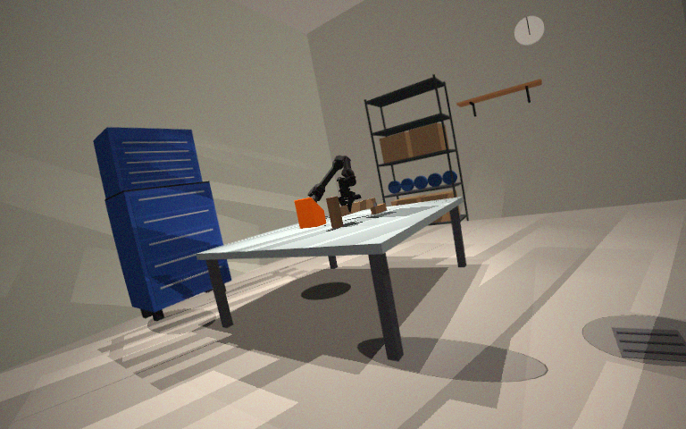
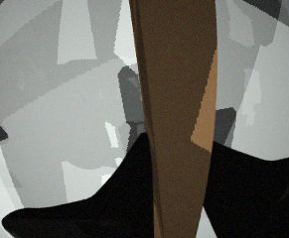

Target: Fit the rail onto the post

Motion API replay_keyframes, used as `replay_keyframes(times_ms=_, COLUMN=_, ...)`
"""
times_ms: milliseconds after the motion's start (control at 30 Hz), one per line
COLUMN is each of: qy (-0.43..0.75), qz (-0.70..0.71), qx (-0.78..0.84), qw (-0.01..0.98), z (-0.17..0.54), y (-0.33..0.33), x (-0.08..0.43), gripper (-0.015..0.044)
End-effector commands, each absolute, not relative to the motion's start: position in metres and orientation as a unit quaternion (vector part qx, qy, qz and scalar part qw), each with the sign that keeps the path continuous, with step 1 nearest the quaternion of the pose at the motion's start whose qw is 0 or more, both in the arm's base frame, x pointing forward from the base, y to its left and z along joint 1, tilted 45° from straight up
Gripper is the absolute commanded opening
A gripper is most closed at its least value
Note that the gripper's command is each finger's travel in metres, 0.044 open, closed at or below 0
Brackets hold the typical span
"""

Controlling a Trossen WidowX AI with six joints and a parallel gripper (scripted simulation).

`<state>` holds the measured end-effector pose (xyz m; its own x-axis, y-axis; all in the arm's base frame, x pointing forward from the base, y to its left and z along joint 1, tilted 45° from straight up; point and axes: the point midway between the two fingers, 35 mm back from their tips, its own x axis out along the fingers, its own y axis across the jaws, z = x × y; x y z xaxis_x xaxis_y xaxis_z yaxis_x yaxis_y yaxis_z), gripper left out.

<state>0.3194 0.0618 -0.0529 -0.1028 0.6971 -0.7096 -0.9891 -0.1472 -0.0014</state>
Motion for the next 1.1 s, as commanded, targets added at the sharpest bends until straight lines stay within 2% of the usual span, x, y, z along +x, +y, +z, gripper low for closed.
replay_keyframes(times_ms=0, qy=0.252, qz=0.694, qx=-0.294, qw=0.607, z=-0.054, y=0.056, x=0.322, gripper=0.0)
replay_keyframes(times_ms=267, qy=0.252, qz=0.694, qx=-0.294, qw=0.607, z=-0.056, y=0.054, x=0.322, gripper=0.0)
replay_keyframes(times_ms=833, qy=0.251, qz=0.699, qx=-0.291, qw=0.603, z=-0.055, y=0.06, x=0.32, gripper=0.044)
replay_keyframes(times_ms=967, qy=0.251, qz=0.698, qx=-0.292, qw=0.604, z=-0.053, y=0.06, x=0.32, gripper=0.044)
replay_keyframes(times_ms=1067, qy=0.252, qz=0.695, qx=-0.293, qw=0.606, z=-0.022, y=0.06, x=0.319, gripper=0.044)
